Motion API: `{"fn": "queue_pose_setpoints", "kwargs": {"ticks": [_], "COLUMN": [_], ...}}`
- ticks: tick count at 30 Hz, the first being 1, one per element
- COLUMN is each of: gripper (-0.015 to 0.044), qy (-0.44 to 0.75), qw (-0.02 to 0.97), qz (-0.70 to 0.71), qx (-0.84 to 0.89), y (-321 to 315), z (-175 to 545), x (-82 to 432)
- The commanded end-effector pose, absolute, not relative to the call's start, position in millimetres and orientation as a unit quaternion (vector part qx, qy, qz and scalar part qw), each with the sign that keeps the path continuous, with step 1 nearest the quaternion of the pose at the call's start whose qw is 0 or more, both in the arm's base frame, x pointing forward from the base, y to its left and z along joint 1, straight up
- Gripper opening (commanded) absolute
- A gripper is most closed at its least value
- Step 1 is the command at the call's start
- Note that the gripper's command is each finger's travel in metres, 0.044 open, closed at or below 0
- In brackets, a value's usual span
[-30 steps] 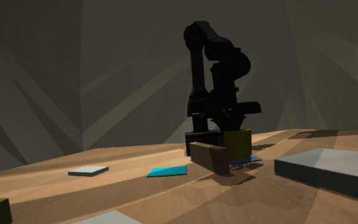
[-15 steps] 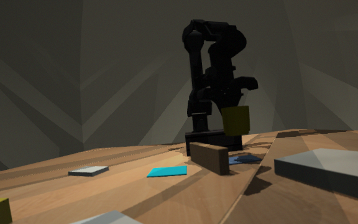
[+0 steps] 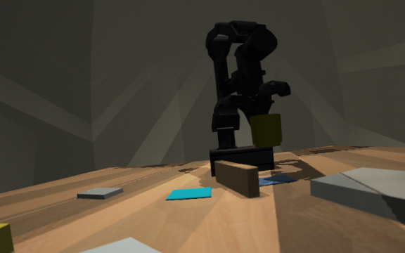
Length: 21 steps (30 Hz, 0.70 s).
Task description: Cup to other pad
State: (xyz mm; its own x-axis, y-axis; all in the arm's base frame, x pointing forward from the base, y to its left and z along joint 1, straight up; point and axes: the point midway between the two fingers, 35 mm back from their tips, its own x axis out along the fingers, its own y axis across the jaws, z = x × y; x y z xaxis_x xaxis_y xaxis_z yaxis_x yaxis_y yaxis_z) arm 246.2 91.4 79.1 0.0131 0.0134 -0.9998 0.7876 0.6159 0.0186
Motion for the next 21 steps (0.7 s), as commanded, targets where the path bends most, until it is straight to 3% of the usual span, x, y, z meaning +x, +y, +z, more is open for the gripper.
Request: {"fn": "queue_pose_setpoints", "kwargs": {"ticks": [1,21], "gripper": [0.0000,0.0000], "qy": [0.633,0.631], "qw": [0.638,0.640], "qz": [-0.303,-0.304], "qx": [0.316,0.317], "y": [91.3,69.7], "z": [79.0,79.3], "x": [246.4,256.5]}}
